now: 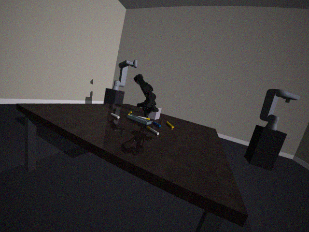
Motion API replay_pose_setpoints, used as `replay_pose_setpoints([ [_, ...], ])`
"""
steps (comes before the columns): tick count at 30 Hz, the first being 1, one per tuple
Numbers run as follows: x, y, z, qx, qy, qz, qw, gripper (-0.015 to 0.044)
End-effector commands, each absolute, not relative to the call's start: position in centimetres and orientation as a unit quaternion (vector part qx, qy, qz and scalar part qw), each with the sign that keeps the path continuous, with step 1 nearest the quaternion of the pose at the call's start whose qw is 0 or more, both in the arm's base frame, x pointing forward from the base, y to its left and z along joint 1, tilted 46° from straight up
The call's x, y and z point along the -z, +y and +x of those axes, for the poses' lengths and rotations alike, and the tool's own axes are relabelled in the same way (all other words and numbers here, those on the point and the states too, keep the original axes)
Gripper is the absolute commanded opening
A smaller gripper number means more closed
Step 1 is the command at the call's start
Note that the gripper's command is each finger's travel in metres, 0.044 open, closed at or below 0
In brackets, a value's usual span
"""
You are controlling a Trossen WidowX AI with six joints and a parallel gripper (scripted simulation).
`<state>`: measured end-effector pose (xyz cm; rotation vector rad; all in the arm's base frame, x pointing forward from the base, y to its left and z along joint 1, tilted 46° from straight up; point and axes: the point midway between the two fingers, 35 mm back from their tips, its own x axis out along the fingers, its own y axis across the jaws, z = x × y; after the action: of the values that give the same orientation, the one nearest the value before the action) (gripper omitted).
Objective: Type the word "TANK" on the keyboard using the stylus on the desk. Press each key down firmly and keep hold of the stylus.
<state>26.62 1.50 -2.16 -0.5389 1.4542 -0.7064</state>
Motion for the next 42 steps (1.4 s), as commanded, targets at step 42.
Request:
replay_pose_setpoints([
  [42, 9.2, 11.7, 25.5, -0.216, 0.571, -0.509, 0.607, 0.015],
])
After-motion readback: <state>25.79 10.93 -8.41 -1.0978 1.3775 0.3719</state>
